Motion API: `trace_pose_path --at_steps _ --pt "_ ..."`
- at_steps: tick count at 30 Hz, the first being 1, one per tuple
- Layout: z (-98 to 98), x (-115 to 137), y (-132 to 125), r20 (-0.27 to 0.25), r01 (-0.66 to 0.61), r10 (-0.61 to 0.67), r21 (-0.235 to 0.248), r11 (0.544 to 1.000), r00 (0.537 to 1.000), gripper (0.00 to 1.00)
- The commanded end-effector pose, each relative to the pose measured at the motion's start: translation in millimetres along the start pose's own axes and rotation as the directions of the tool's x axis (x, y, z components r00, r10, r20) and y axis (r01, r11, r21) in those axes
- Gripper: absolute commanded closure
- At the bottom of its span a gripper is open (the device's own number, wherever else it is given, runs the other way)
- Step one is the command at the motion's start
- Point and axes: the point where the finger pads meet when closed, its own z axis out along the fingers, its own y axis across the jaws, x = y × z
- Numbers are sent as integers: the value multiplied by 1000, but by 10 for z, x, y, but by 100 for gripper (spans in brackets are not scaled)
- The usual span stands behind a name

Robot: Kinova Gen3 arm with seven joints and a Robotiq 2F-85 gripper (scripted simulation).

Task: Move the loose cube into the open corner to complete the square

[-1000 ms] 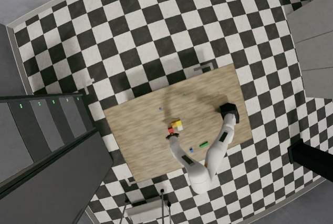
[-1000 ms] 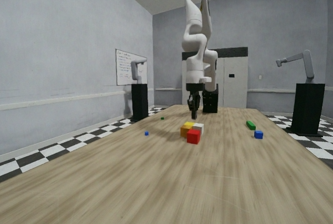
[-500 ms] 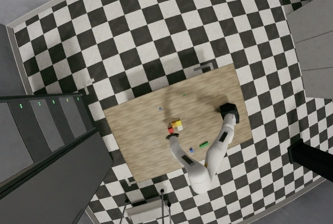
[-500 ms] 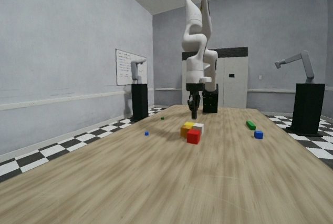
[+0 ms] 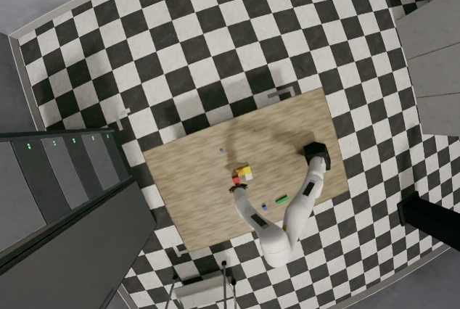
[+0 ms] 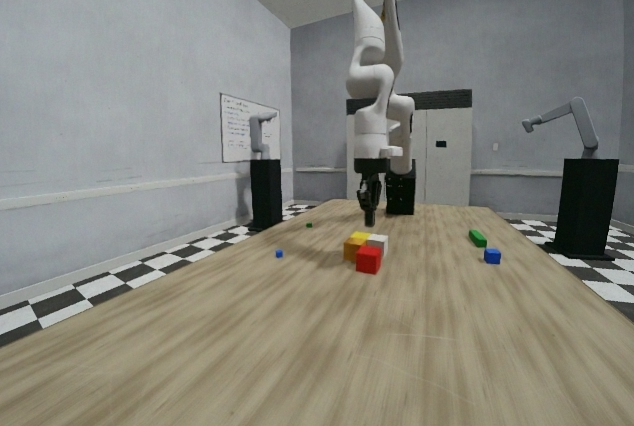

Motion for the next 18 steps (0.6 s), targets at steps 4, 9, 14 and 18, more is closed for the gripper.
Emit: trace_pose_path --at_steps 4,9,14,18 --pt "-4 -1 6 0 -14 14 -1 1000 1000 90" --pt "-2 -3 9 1 -45 45 0 999 999 90" --pt "0 -6 12 1 -73 73 0 997 997 90" --pt "2 -10 17 2 -122 122 1 992 992 90"
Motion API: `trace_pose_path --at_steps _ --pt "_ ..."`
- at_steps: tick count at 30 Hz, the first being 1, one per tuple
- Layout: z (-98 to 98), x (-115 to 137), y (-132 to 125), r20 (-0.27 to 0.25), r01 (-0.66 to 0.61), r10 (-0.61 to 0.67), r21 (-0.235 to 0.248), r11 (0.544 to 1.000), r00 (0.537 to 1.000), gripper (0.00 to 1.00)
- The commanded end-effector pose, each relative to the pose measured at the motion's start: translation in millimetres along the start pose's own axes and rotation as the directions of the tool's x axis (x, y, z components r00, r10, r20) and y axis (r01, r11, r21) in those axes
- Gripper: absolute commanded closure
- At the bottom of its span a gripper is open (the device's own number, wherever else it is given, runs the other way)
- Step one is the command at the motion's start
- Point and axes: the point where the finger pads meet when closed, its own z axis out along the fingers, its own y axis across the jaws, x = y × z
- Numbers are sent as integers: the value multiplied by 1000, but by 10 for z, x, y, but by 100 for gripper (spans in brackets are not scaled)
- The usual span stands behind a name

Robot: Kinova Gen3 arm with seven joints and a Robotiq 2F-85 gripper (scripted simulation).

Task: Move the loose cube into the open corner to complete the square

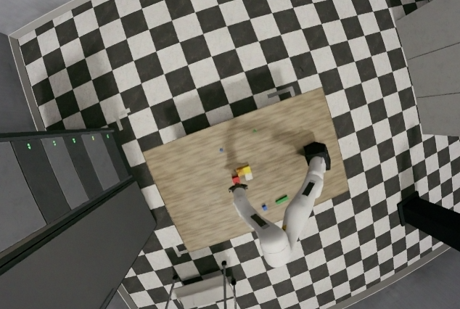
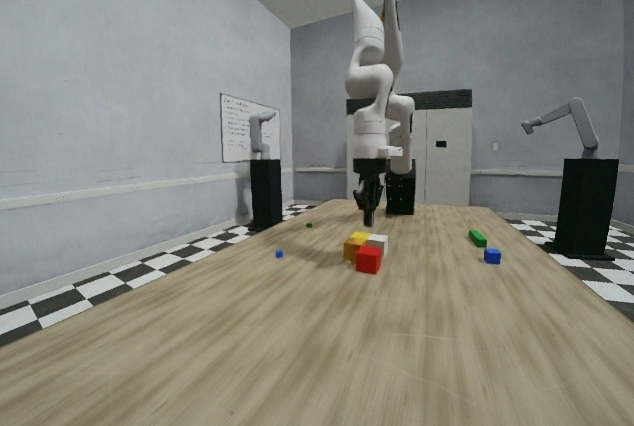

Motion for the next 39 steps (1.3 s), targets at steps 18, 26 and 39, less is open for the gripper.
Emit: trace_pose_path --at_steps 18,26,39 --pt "16 -11 46 7 -361 361 3 933 933 90" --pt "26 -21 73 12 -559 559 3 829 829 90" --pt "40 -33 134 18 -869 869 -2 495 495 90"
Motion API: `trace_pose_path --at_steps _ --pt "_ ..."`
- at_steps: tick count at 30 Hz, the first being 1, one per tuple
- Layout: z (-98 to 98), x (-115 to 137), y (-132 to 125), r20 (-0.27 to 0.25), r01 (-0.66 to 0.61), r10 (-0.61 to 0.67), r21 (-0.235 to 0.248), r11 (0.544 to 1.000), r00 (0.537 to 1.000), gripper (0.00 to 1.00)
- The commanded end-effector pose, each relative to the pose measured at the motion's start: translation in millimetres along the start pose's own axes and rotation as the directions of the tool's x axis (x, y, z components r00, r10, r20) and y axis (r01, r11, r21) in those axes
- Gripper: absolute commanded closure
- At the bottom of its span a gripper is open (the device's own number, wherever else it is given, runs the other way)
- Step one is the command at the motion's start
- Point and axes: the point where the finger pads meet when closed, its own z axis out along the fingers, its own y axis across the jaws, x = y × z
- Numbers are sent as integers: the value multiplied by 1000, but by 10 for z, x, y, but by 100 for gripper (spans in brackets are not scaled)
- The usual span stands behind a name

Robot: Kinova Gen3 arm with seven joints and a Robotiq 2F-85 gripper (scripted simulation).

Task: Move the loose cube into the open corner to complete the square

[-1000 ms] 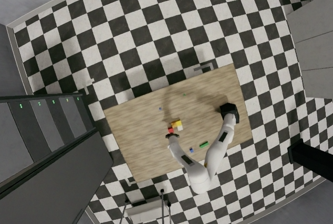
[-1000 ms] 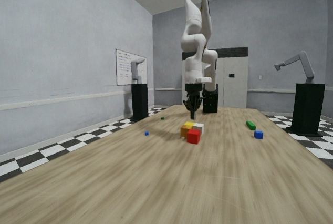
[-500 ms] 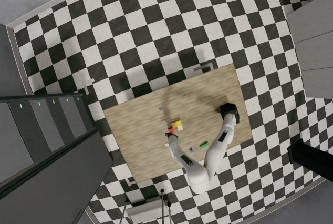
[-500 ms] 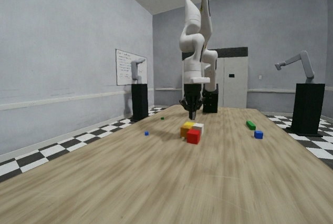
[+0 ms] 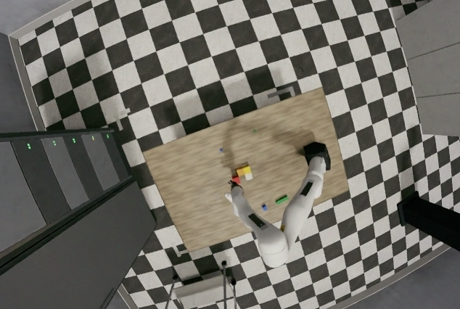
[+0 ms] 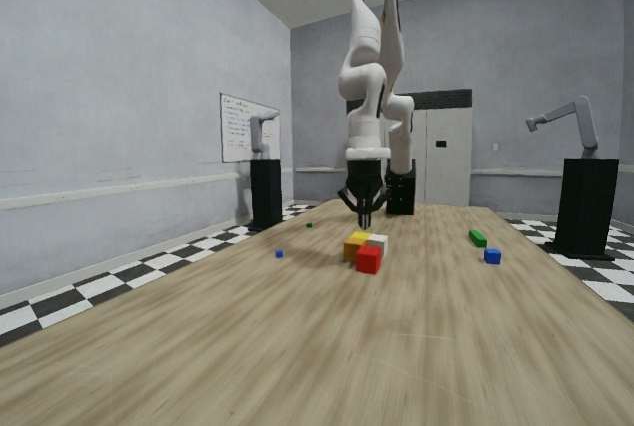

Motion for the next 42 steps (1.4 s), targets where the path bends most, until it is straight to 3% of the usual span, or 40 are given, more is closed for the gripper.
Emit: trace_pose_path --at_steps 1,3,5,9,14,20,22,29,37,39,42 --pt "5 42 -15 12 -139 139 -17 990 990 90" --pt "7 52 -7 12 -221 221 -18 975 975 90" --pt "7 52 -7 12 -221 221 -18 975 975 90" --pt "9 73 8 9 -382 382 -20 924 924 90" --pt "11 102 26 5 -569 569 -21 822 822 90" --pt "11 142 46 -1 -756 756 -21 654 654 90" --pt "11 142 46 -1 -756 756 -21 654 654 90" --pt "7 192 67 -7 -908 908 -18 419 419 90" --pt "-1 250 87 -13 -990 990 -11 143 143 90" --pt "-1 250 87 -13 -990 990 -11 143 143 90" --pt "-5 271 94 -14 -999 999 -7 47 47 90"
